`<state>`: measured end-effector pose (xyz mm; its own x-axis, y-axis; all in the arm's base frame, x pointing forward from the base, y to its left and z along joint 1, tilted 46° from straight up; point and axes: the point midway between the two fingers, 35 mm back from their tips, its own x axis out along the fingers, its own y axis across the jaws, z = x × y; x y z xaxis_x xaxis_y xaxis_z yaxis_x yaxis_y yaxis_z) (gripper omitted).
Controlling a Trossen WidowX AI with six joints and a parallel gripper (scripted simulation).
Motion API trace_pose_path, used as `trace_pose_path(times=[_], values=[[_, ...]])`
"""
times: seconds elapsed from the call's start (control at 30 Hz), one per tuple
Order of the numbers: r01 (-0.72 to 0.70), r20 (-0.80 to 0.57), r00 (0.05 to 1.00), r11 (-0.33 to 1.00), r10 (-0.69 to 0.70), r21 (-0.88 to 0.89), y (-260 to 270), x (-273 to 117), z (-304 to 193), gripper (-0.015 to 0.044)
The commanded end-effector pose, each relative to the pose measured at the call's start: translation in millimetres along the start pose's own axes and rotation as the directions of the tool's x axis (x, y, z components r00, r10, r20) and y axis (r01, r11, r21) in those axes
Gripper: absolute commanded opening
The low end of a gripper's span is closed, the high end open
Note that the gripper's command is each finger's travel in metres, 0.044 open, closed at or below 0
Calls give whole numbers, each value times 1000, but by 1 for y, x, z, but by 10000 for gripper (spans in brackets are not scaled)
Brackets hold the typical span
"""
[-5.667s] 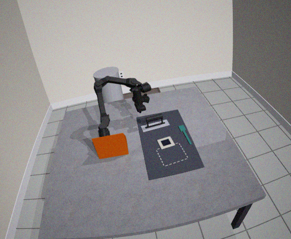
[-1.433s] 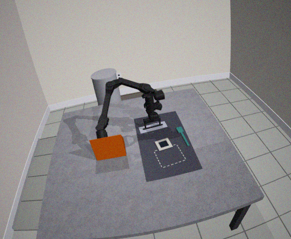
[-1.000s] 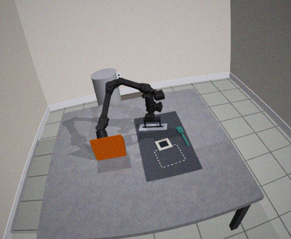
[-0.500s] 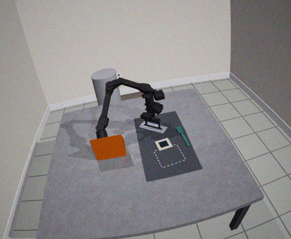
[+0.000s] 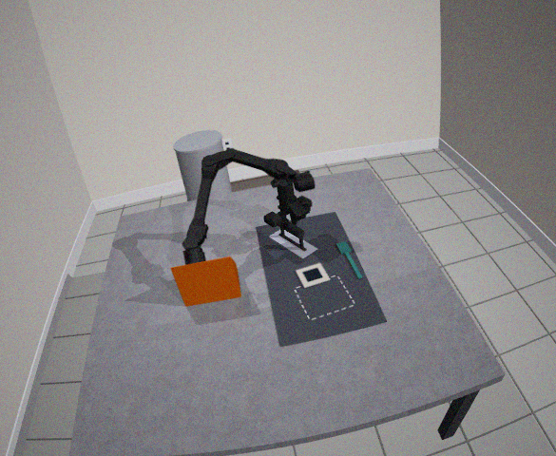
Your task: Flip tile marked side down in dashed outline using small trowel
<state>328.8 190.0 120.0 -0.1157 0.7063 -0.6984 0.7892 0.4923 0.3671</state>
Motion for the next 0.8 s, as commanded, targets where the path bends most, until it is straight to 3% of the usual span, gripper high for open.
trace_pose_path(times=[0.0, 0.2, 0.77], values=[[2, -1, 1000, 1000, -2, 28, -1, 0, 0, 130], [2, -1, 1000, 1000, -2, 28, -1, 0, 0, 270], [2, -1, 1000, 1000, -2, 28, -1, 0, 0, 270]])
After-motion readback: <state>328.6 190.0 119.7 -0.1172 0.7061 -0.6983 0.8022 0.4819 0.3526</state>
